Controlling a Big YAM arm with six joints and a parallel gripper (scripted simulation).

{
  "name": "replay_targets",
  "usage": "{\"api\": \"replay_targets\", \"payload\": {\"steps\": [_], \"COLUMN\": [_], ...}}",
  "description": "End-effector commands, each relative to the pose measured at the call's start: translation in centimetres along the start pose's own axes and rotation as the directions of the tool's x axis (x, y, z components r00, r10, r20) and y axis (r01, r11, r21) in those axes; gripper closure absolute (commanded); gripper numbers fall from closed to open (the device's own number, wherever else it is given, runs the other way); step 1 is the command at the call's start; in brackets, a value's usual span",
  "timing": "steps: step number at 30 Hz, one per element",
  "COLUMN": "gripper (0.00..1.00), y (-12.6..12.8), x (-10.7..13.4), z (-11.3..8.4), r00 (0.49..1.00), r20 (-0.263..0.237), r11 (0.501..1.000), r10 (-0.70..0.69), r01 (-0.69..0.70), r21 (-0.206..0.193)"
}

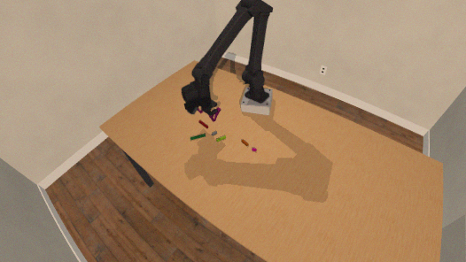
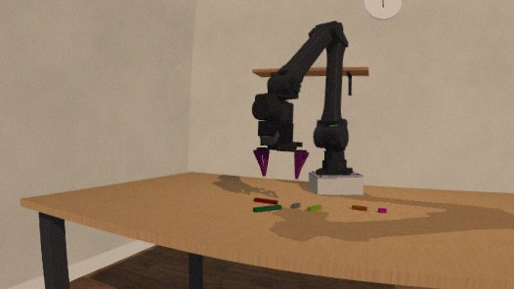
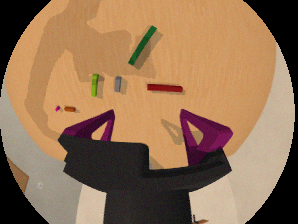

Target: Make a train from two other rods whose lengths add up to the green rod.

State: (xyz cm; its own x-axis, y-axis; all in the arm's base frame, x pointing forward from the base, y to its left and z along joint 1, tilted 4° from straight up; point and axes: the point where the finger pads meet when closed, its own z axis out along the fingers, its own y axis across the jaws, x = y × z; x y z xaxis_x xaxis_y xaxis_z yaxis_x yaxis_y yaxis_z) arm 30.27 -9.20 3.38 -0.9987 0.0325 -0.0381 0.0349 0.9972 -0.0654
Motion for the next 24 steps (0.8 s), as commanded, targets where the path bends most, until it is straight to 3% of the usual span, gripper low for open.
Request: {"api": "replay_targets", "payload": {"steps": [1,5,13,16,18,24], "gripper": [0.00,0.00,0.00,0.00,0.00,0.00], "y": [-0.96,-1.26,-1.33,-1.57,-1.57,-1.65], "x": [-1.78,-2.20,-1.84,-2.13,-2.13,-1.77], "z": [-0.81,-1.07,-0.83,-1.02,-1.02,-0.78], "r00": [0.998,0.979,0.943,0.898,0.898,0.821], "r20": [0.029,0.036,0.028,0.031,0.031,0.023], "r11": [0.998,0.979,0.944,0.898,0.898,0.821], "r10": [-0.060,-0.203,-0.330,-0.440,-0.440,-0.570], "r01": [0.060,0.202,0.330,0.439,0.439,0.570], "r21": [0.002,0.010,0.010,0.017,0.017,0.015]}}
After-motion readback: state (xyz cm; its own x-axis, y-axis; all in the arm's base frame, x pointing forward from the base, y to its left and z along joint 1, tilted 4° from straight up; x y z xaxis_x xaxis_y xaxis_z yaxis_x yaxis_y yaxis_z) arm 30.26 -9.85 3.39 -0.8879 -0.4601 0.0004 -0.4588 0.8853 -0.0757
